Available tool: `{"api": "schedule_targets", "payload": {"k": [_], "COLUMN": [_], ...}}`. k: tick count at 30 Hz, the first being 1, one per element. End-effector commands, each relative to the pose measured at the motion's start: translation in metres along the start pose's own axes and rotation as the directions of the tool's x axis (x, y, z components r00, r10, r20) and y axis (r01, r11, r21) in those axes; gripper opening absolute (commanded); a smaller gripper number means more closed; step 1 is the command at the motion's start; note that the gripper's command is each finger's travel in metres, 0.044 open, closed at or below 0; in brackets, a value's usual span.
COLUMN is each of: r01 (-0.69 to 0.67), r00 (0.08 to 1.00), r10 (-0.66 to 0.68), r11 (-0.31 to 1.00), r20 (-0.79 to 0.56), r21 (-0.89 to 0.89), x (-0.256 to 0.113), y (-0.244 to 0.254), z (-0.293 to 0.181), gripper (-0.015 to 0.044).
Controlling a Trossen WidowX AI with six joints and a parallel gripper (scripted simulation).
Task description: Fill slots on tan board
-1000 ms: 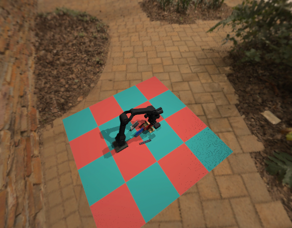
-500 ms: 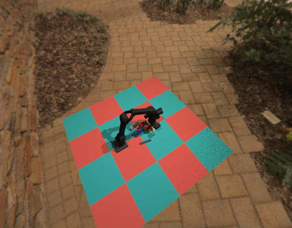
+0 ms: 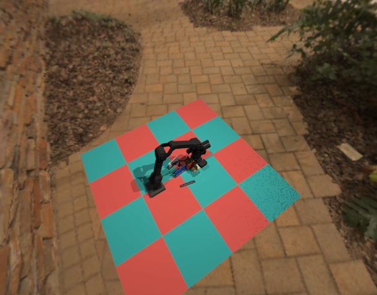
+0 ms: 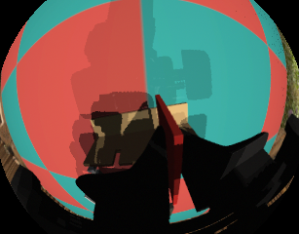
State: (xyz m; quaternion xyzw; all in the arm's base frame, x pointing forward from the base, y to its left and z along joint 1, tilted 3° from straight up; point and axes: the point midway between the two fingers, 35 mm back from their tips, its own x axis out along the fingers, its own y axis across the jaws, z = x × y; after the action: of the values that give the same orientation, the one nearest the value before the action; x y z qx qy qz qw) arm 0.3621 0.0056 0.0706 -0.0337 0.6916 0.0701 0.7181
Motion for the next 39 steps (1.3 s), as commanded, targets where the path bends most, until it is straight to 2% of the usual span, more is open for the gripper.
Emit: {"api": "schedule_targets", "payload": {"k": [1,23,29,39], "r01": [-0.004,0.000,0.000,0.000], "r00": [1.000,1.000,1.000,1.000], "r10": [0.004,0.000,0.000,0.000], "r11": [1.000,1.000,1.000,1.000], "r20": [-0.006,-0.002,-0.002,-0.002], "r21": [0.005,0.000,0.000,0.000], "x": [0.0039,0.0073,0.0073,0.0053], "y": [0.0007,0.0001,0.0001,0.0000], "z": [-0.0008,-0.0005,-0.0005,-0.0002], "gripper": [0.0000,0.0000,0.0157,0.0162]}}
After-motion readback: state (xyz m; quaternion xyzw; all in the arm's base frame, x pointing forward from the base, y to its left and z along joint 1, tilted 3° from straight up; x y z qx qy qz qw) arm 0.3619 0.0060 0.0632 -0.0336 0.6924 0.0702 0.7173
